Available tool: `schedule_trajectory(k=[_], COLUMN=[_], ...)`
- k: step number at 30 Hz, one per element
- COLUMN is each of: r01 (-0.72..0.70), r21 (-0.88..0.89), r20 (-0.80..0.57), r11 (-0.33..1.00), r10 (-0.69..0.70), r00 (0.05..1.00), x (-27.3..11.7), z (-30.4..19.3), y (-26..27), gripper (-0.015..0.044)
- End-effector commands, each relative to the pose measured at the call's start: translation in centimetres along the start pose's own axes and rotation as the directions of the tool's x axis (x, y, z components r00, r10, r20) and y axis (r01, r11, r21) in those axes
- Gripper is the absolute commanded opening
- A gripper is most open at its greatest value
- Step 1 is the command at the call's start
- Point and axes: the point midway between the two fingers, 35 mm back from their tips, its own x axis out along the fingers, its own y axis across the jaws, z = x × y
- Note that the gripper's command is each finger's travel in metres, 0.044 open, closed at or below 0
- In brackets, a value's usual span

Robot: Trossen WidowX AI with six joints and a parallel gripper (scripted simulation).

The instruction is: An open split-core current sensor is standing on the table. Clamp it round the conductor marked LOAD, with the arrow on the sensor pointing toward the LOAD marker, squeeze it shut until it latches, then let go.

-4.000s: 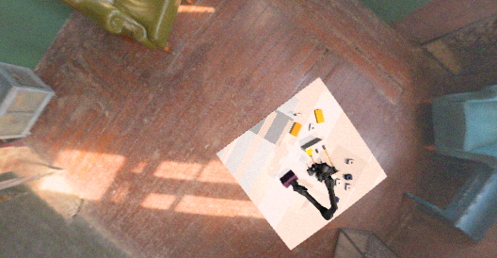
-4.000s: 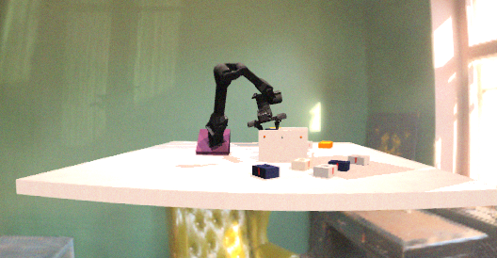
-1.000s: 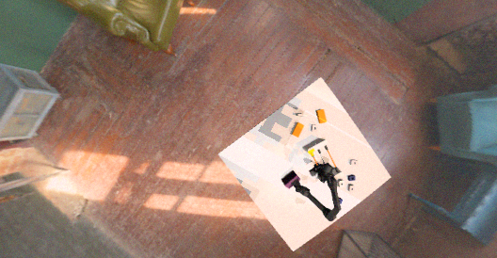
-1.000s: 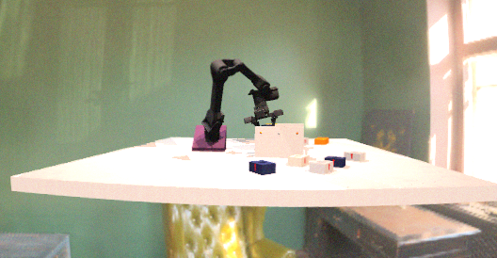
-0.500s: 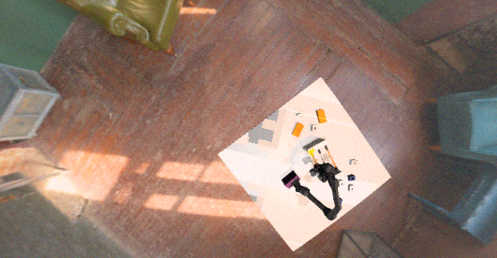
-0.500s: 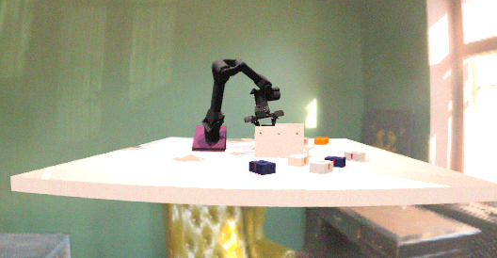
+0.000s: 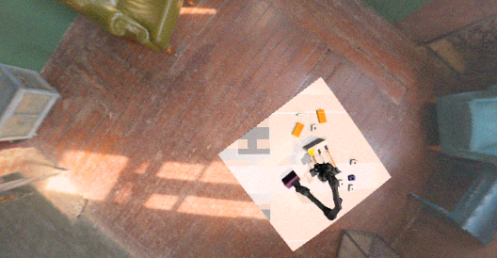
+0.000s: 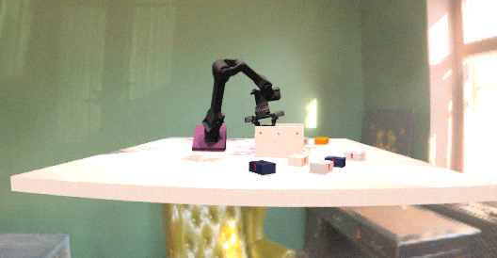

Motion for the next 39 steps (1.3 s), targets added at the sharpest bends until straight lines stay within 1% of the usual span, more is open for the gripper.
schedule_trajectory(k=[1, 33, 39], r01=[0.001, 0.001, 0.001], r21=[-0.002, -0.002, -0.002], r20=[0.001, 0.001, 0.001], r11=[1.0, 1.0, 1.0], r10=[-0.001, -0.001, -0.001], r00=[1.0, 1.0, 1.0], x=[-0.02, -0.02, -0.02], z=[0.03, 0.03, 0.03], y=[-0.02, -0.02, -0.02], gripper=[0.0264, 0.0264, 0.0421])
